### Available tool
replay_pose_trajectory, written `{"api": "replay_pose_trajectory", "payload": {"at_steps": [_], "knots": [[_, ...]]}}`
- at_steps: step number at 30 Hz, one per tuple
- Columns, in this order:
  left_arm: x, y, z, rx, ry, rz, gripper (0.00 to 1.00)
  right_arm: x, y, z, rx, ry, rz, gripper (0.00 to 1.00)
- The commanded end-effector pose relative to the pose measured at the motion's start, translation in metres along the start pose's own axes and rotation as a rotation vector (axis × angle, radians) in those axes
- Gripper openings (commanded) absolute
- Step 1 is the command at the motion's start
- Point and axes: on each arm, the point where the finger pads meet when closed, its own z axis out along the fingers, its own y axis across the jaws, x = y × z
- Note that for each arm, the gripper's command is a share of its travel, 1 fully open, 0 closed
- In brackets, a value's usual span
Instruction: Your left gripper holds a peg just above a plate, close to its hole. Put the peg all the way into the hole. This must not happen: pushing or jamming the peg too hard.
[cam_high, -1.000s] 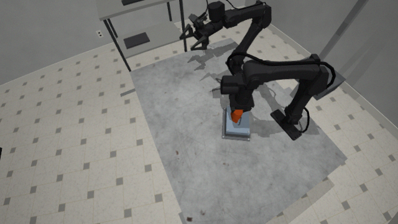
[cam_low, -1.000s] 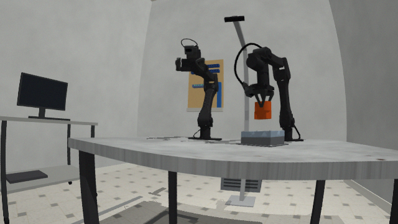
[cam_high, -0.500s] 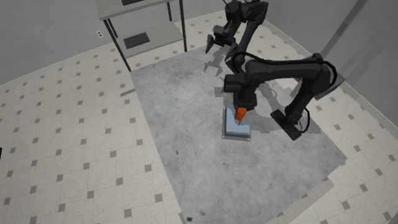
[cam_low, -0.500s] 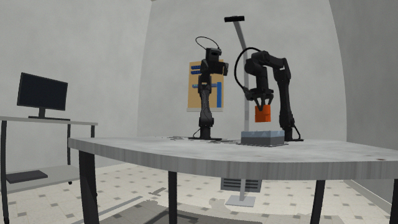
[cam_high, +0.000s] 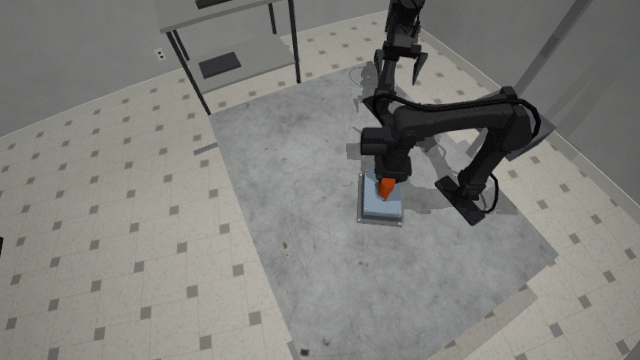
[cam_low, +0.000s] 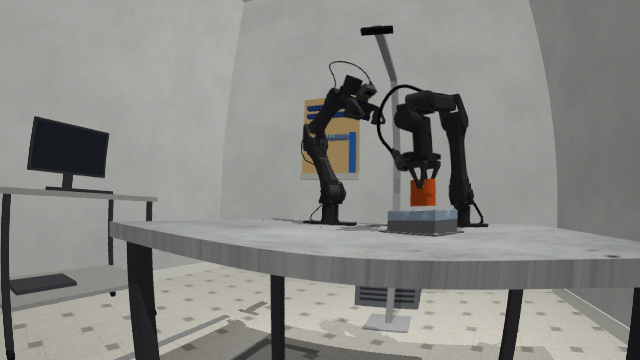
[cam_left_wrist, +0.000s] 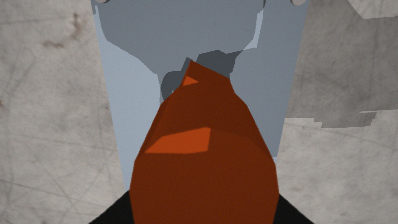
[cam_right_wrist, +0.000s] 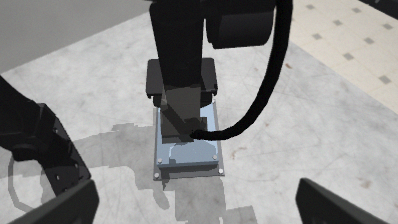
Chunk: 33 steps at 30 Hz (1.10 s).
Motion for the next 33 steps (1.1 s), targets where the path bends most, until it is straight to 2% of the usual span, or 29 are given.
{"api": "replay_pose_trajectory", "payload": {"at_steps": [1,16,18,23,33], "knots": [[0.001,-0.002,-0.007,-0.035,0.005,0.001,0.4,0.004,0.01,-0.018,-0.012,0.02,-0.006,1.0],[0.001,0.0,-0.009,-0.045,0.005,0.001,0.4,-0.002,0.015,-0.022,-0.032,-0.007,-0.019,1.0],[0.002,0.009,-0.005,-0.047,0.005,0.005,0.4,-0.002,0.015,-0.021,-0.032,-0.001,-0.019,1.0],[0.003,-0.003,-0.002,-0.028,0.004,-0.005,0.4,-0.002,0.015,-0.021,-0.032,-0.001,-0.02,1.0],[0.002,0.0,-0.002,-0.04,0.006,-0.005,0.4,-0.002,0.015,-0.021,-0.032,-0.001,-0.02,1.0]]}}
